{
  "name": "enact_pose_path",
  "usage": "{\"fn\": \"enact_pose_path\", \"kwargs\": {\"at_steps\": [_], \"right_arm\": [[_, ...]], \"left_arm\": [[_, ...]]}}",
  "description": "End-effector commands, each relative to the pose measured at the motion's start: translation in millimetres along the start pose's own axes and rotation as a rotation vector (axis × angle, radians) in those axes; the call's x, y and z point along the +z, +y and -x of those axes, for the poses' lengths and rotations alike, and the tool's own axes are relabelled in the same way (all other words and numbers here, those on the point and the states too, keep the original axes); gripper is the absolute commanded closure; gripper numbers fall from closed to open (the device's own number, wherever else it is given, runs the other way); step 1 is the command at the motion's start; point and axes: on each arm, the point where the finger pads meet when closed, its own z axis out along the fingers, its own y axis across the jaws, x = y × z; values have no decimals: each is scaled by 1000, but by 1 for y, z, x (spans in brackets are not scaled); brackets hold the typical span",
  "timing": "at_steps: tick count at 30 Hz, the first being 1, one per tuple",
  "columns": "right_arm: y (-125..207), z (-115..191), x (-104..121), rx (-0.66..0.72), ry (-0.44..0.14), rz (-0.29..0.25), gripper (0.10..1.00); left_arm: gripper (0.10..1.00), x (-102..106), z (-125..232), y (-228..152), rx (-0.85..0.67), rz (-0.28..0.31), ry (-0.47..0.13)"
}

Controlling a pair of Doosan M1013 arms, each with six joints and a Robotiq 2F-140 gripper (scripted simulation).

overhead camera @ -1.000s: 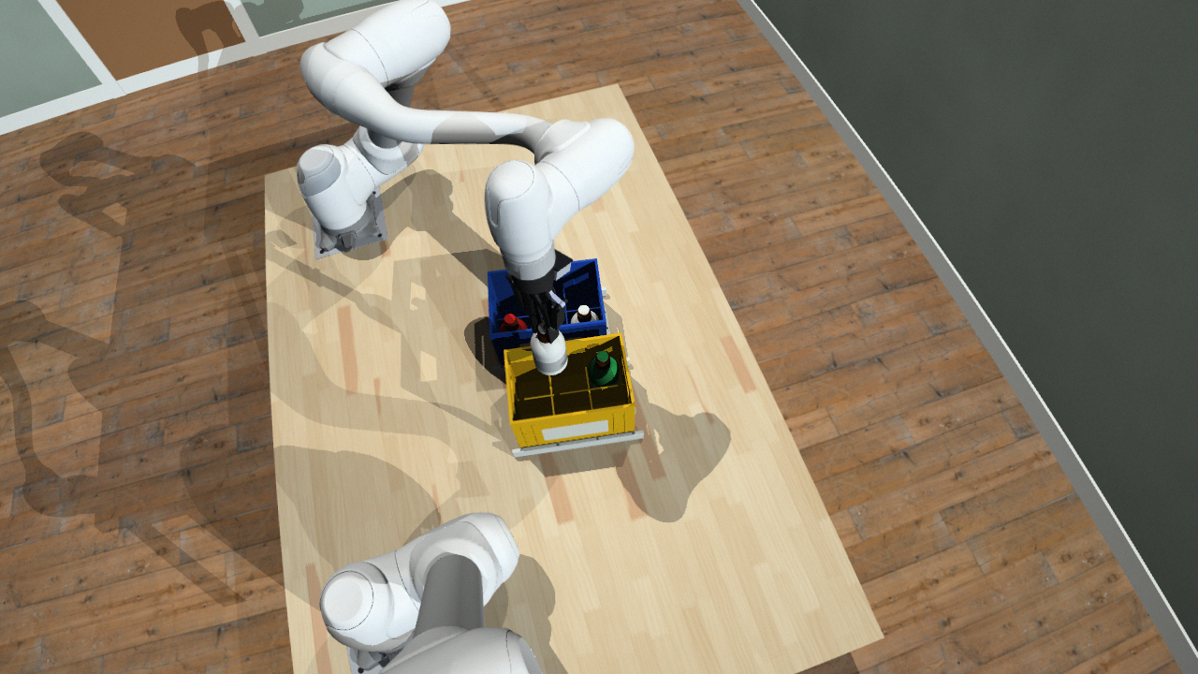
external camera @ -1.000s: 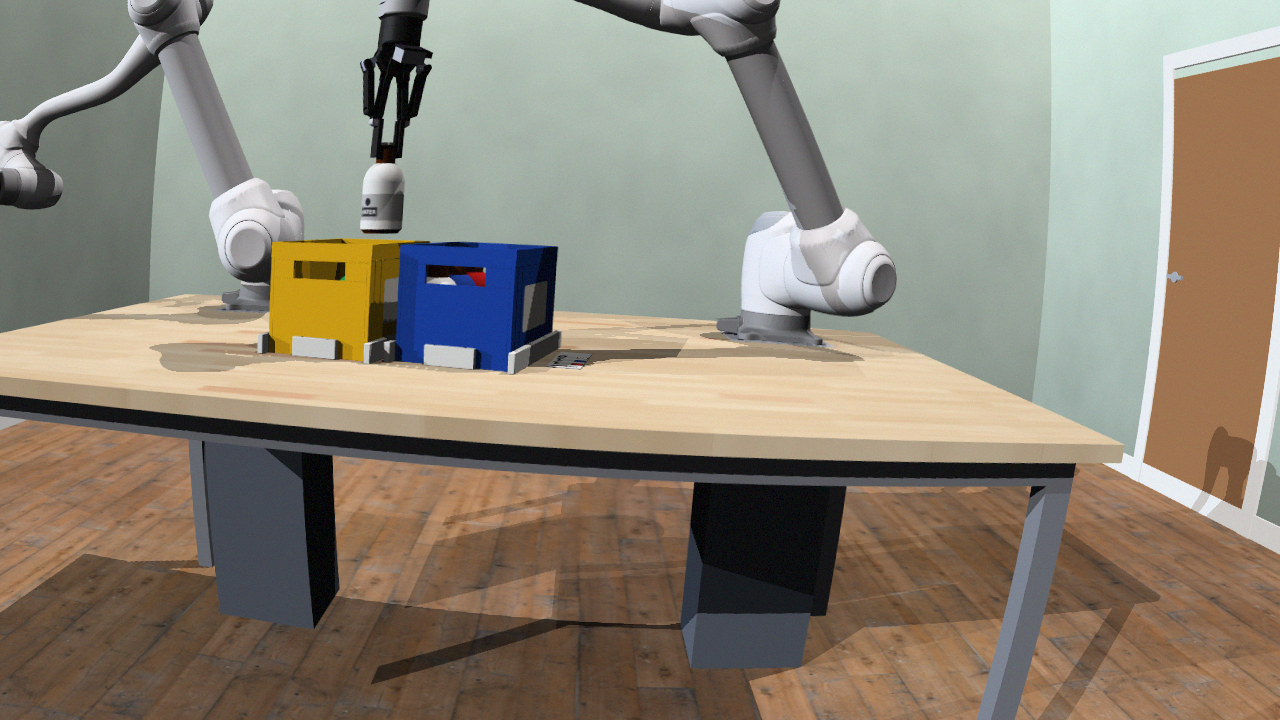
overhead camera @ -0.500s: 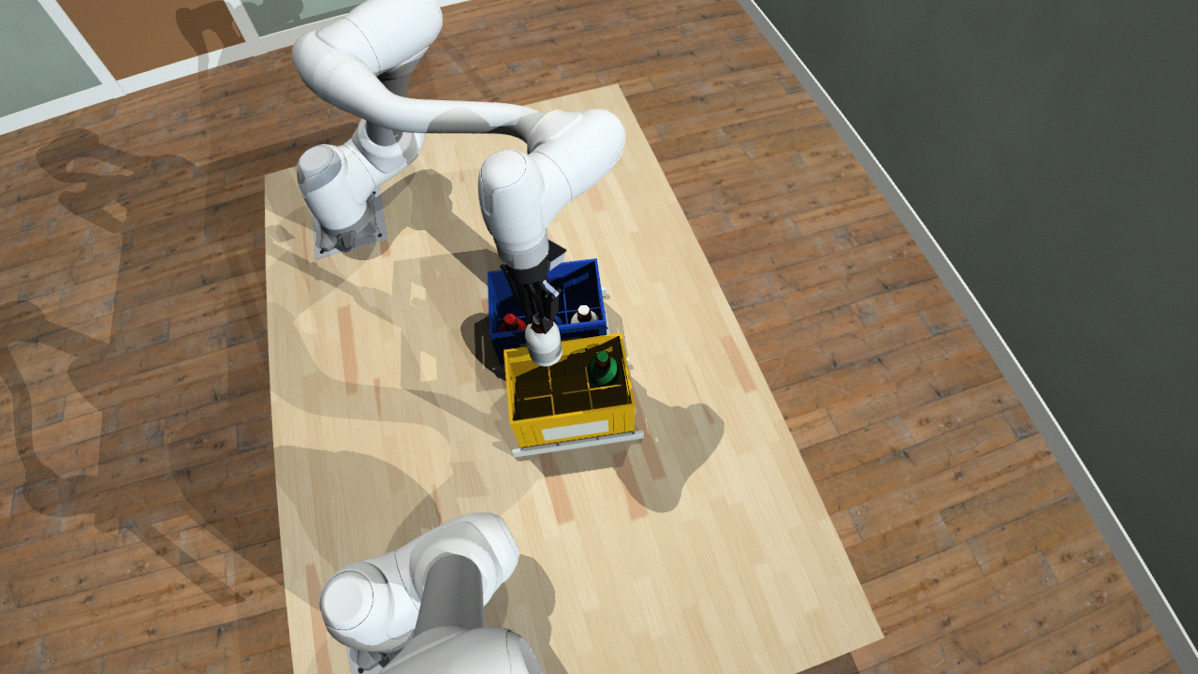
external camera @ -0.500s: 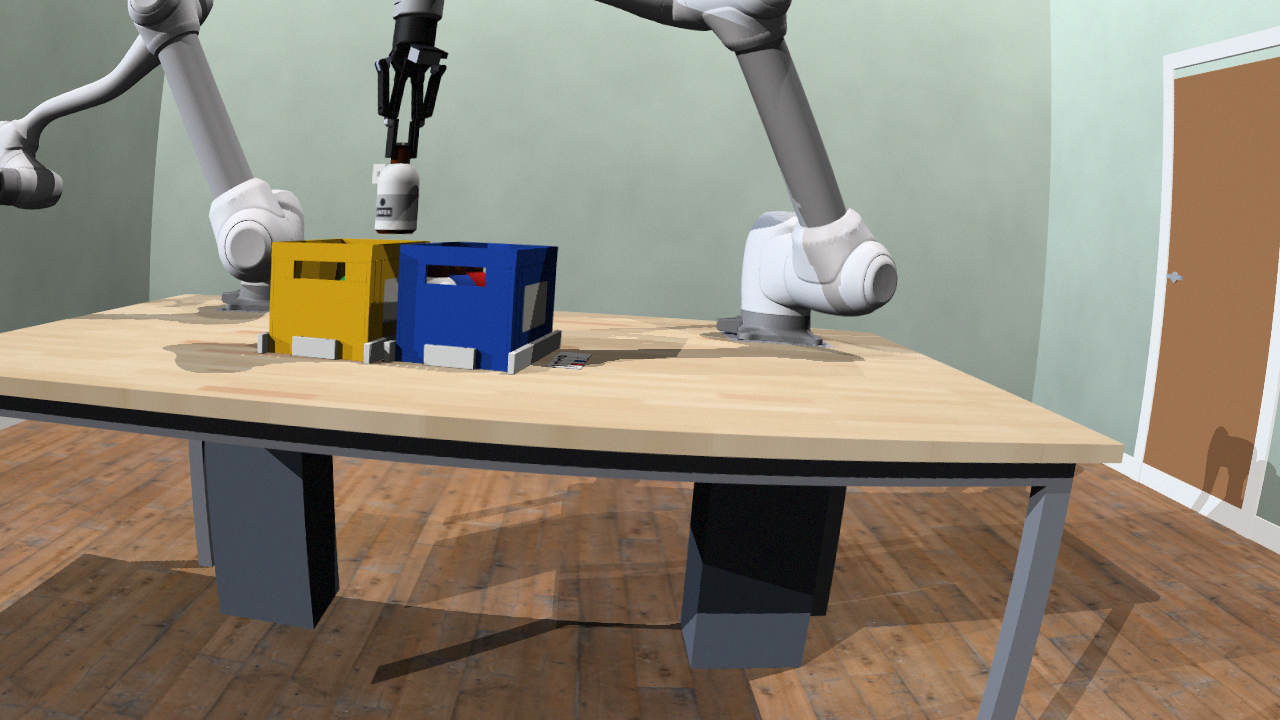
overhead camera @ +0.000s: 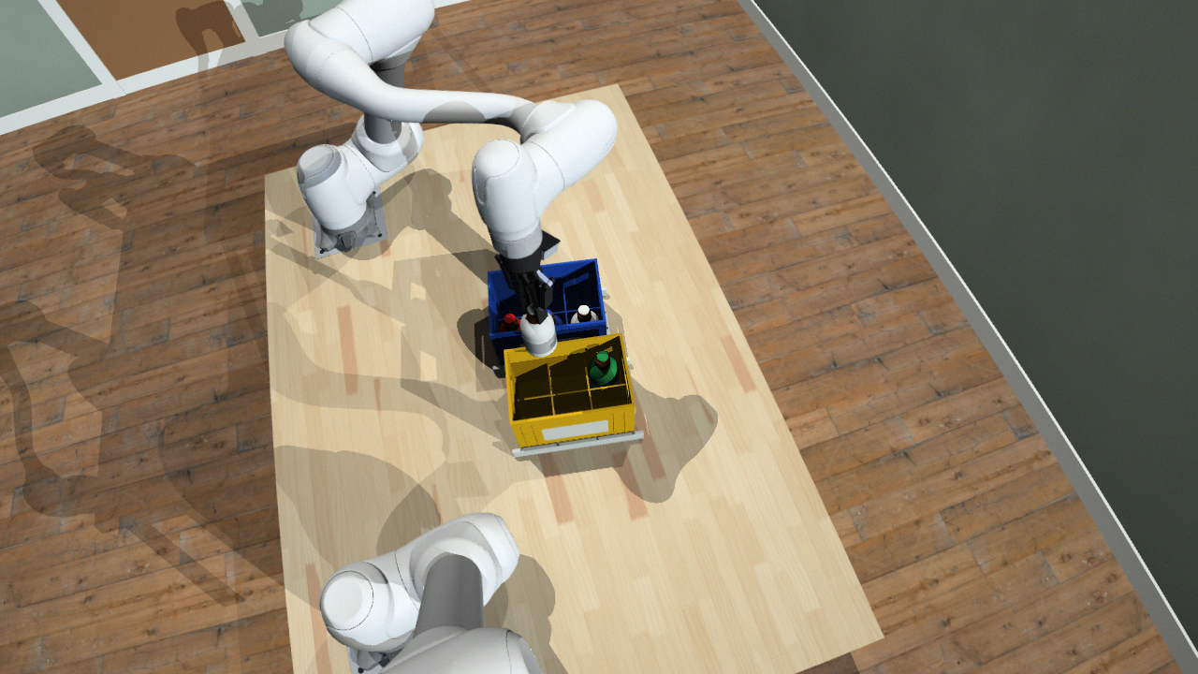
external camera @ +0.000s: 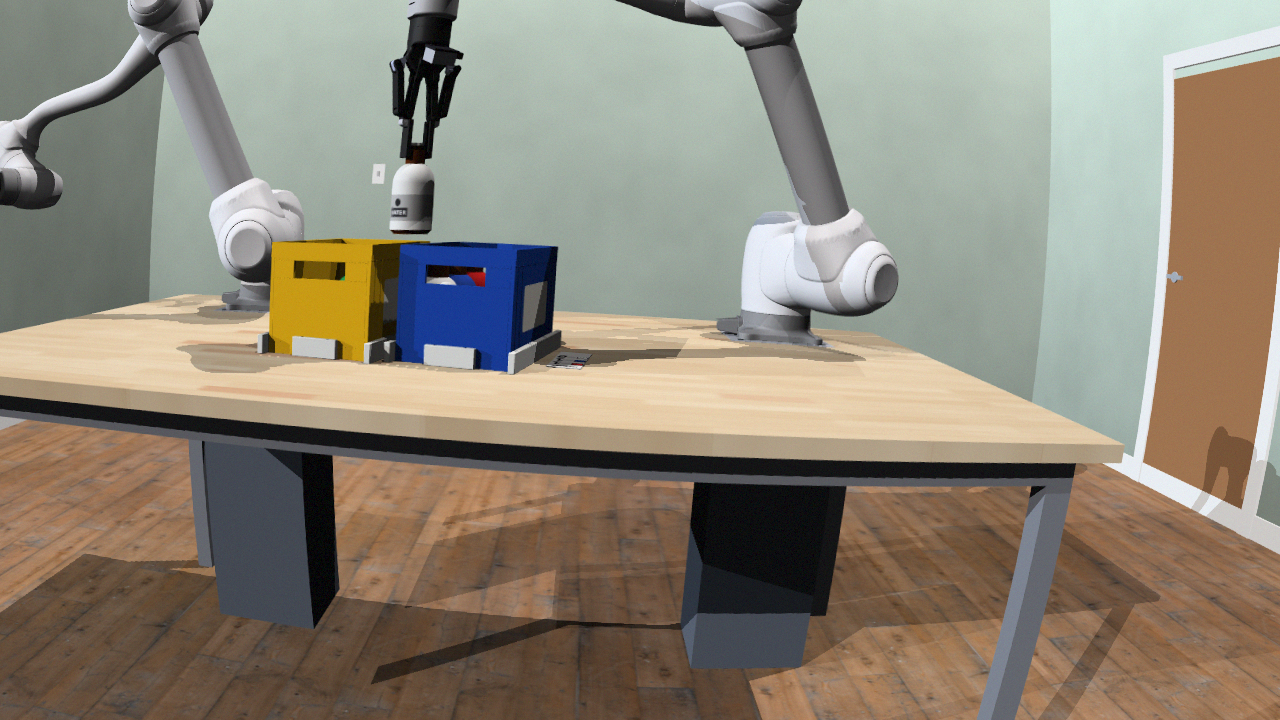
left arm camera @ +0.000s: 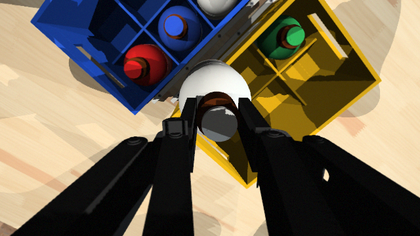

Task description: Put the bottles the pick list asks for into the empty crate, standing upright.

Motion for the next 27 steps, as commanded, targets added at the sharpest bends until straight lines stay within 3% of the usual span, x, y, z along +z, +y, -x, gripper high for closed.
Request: {"fn": "enact_pose_path", "kwargs": {"at_steps": [1,27], "right_arm": [[0,-1,0,-2,1,0,98],[0,-1,0,-2,1,0,98]], "left_arm": [[999,-1,-3,-7,0,2,0],[999,-1,-22,-47,0,2,0]]}}
